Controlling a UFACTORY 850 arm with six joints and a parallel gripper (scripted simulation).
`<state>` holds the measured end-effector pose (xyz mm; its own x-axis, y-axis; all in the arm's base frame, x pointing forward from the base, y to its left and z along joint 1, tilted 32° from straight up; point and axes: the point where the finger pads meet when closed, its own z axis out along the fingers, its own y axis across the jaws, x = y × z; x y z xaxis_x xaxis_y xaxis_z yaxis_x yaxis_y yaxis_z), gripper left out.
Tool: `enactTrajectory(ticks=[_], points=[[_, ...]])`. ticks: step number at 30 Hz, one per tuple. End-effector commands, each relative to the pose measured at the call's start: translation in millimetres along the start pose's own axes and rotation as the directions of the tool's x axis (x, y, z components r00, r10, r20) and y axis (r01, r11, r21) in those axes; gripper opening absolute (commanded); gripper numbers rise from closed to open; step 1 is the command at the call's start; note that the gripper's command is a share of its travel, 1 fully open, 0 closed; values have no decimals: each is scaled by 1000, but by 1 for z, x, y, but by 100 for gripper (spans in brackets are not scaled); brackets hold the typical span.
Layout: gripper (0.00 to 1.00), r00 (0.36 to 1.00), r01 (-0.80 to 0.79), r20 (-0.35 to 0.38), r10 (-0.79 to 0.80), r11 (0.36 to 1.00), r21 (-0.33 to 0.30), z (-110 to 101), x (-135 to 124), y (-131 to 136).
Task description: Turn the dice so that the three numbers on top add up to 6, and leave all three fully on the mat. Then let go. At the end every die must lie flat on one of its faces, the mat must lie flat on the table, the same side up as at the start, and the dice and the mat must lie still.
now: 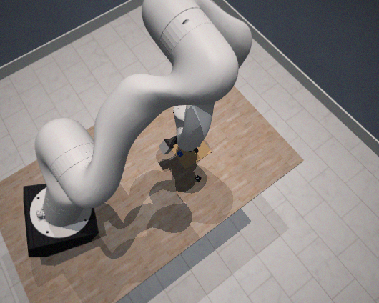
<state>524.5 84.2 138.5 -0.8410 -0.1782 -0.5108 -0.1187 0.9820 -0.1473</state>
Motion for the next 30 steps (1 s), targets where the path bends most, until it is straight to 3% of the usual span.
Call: enactTrajectory(ticks=[1,30], points=[[15,1000,0,1,0,1000,0,0,0,0],[15,1000,0,1,0,1000,0,4,0,0]])
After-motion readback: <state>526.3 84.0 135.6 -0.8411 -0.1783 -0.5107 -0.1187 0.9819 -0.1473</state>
